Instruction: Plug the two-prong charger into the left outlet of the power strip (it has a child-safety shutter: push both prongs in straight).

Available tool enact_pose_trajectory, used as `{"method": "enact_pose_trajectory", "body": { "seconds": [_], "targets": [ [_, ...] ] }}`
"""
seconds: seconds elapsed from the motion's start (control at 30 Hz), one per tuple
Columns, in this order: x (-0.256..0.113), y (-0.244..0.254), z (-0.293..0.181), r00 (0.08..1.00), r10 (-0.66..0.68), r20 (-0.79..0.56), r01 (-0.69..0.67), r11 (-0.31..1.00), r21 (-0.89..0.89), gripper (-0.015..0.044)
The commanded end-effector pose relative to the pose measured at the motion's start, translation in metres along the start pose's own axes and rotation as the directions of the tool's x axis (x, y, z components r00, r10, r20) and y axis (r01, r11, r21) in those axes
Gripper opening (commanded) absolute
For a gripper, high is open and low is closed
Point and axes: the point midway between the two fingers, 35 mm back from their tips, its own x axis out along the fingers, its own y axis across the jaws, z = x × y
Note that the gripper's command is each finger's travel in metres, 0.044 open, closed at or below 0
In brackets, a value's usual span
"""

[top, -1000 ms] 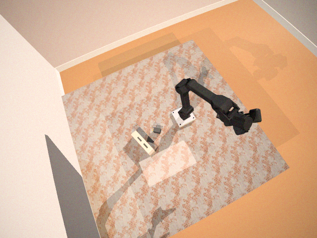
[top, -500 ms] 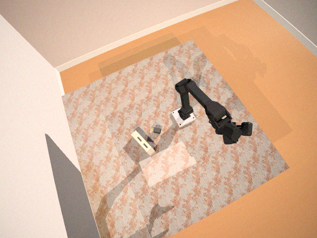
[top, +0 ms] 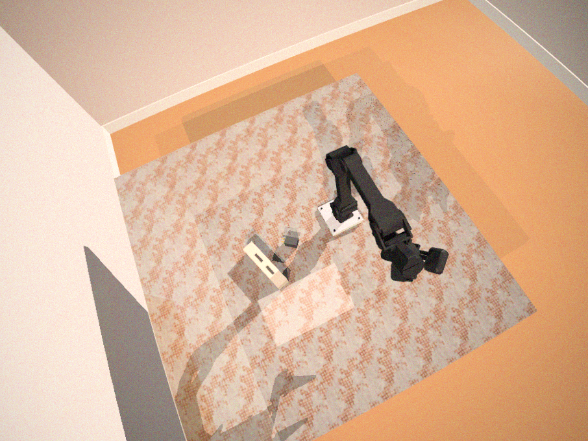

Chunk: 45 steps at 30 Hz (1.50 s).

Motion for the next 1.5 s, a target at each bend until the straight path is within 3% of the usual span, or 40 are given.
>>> {"method": "enact_pose_trajectory", "body": {
  "seconds": [0.0,1.47],
  "targets": [
    [-0.005,-0.013,0.019,0.999,-0.022,0.049,0.02,0.999,0.041,0.044],
    [-0.078,-0.168,0.129,0.89,-0.293,0.349,0.1,0.872,0.478,0.044]
  ]
}}
